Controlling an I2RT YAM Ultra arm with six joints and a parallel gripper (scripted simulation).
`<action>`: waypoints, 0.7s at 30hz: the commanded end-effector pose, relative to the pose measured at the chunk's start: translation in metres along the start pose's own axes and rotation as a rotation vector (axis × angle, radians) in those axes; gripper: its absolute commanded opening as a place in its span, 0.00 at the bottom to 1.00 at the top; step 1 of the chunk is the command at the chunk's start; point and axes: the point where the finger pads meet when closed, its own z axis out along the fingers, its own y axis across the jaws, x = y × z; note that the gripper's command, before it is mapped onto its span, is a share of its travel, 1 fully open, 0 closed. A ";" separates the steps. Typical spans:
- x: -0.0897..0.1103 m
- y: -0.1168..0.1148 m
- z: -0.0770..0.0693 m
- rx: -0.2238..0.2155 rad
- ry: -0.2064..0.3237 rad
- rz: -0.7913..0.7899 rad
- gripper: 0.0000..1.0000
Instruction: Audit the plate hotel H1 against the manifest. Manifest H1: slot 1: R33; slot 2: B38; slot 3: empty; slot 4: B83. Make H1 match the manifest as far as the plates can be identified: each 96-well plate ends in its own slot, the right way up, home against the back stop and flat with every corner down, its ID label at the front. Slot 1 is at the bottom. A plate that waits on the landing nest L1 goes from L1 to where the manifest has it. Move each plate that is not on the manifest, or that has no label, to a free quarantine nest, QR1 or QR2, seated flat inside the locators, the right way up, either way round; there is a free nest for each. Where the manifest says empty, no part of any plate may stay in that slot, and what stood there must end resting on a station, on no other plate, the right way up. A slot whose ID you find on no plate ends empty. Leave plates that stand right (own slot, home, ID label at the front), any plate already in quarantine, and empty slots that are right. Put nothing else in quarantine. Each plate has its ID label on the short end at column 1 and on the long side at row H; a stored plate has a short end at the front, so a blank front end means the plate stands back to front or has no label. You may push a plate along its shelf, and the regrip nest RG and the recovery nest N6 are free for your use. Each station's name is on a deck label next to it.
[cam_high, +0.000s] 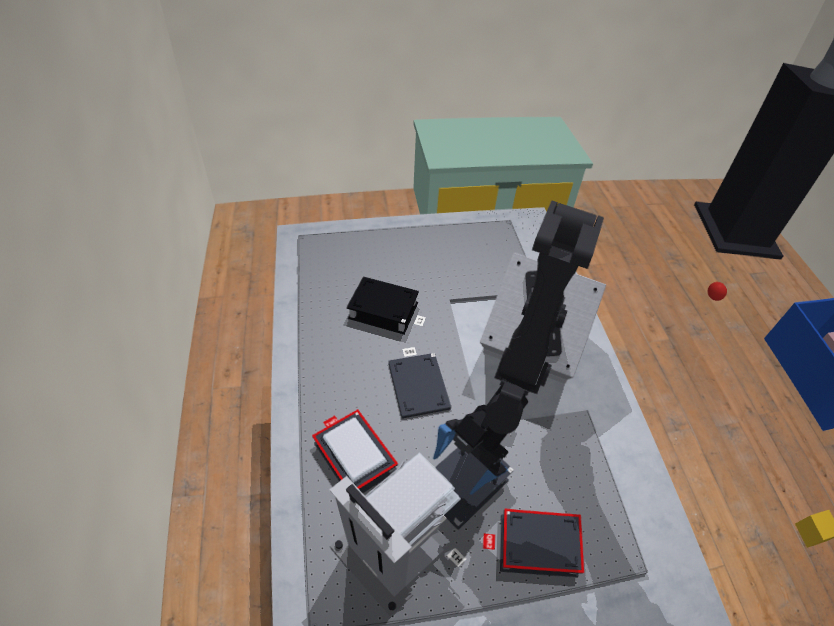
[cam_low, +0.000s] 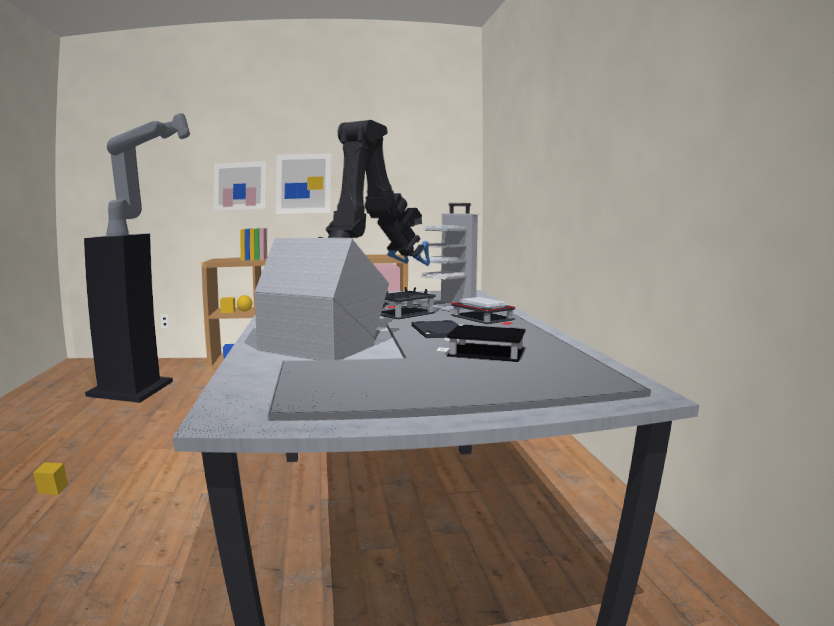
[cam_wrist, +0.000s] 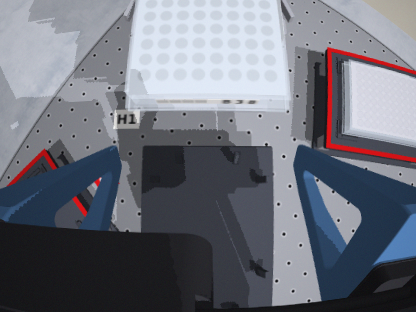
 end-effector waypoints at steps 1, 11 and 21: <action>-0.007 0.002 -0.009 -0.004 -0.040 0.014 1.00; 0.005 0.001 -0.020 -0.004 -0.038 0.016 1.00; 0.018 0.000 -0.029 -0.001 -0.028 0.012 1.00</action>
